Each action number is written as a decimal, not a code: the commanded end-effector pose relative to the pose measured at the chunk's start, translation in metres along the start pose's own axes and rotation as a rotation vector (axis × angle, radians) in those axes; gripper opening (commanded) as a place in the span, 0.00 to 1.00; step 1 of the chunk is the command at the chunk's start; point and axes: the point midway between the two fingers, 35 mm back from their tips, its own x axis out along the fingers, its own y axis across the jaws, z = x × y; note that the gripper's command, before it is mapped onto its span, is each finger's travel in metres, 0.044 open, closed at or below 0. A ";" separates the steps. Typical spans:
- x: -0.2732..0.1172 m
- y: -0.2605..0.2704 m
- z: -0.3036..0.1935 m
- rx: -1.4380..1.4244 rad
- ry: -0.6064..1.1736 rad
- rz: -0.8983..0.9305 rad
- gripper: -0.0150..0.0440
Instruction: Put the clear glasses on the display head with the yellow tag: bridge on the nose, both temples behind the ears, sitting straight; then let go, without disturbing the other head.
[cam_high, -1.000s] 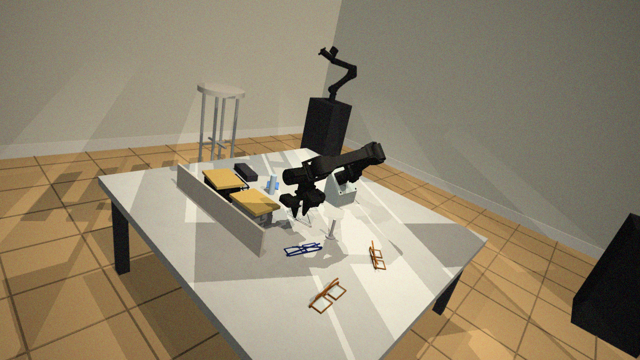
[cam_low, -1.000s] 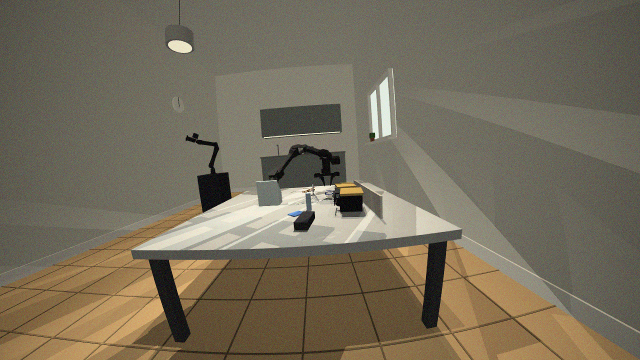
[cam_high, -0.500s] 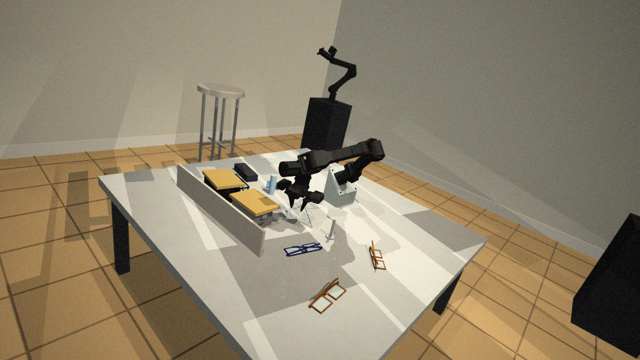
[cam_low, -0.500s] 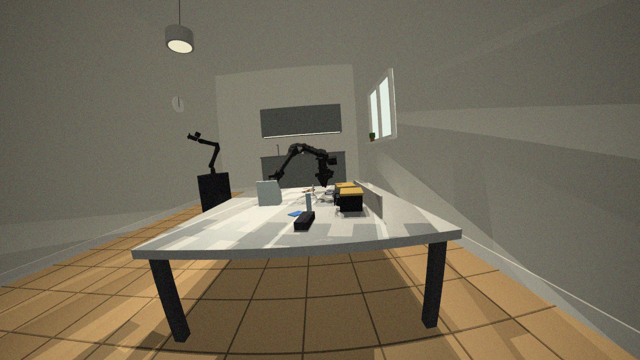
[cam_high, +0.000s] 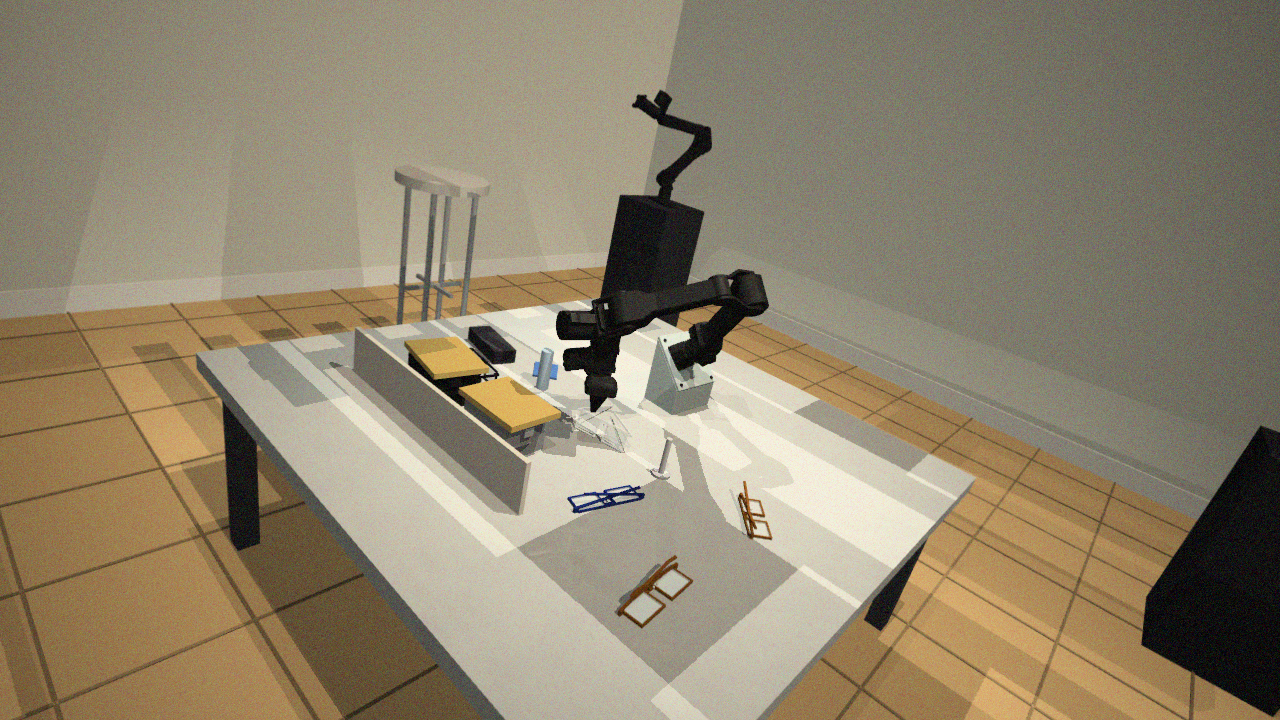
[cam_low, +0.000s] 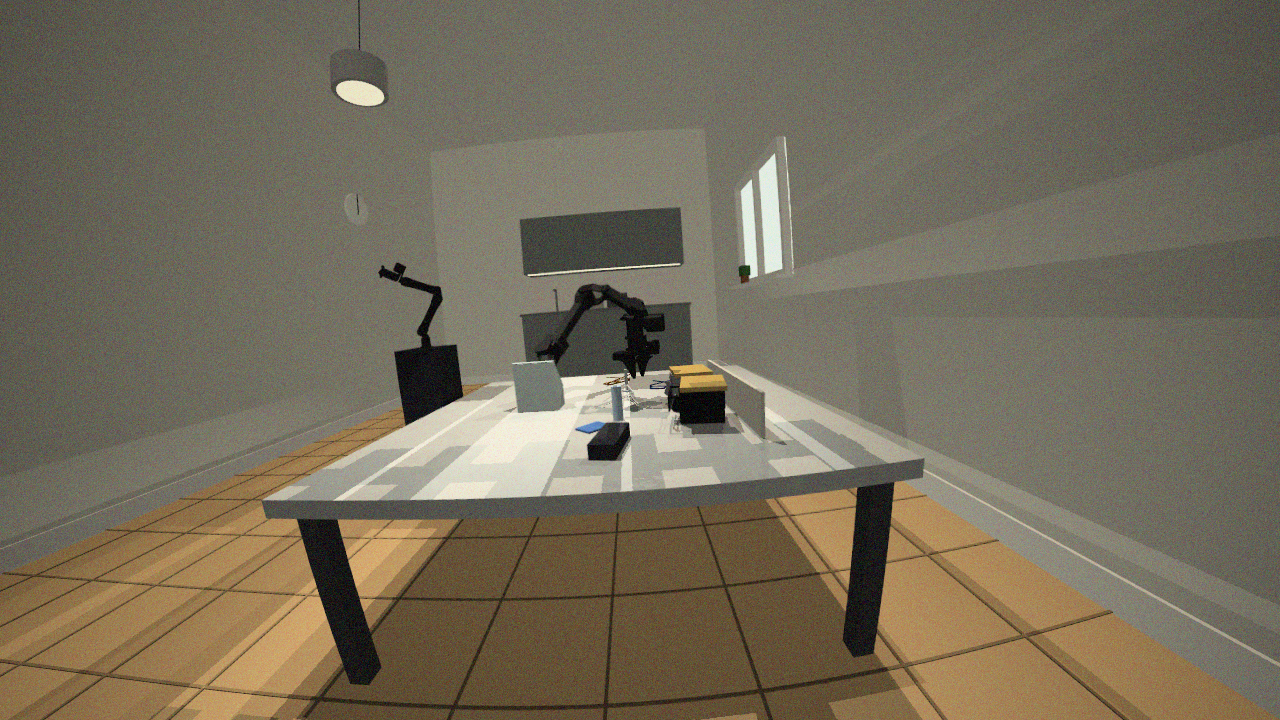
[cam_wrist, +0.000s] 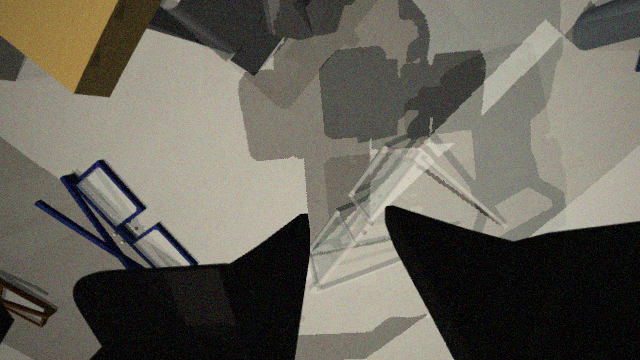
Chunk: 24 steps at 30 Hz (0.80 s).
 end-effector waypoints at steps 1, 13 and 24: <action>0.002 -0.037 -0.006 0.673 -0.002 -0.007 0.59; 0.002 -0.038 -0.006 0.673 -0.002 -0.007 0.59; 0.002 -0.038 -0.006 0.673 -0.002 -0.007 0.46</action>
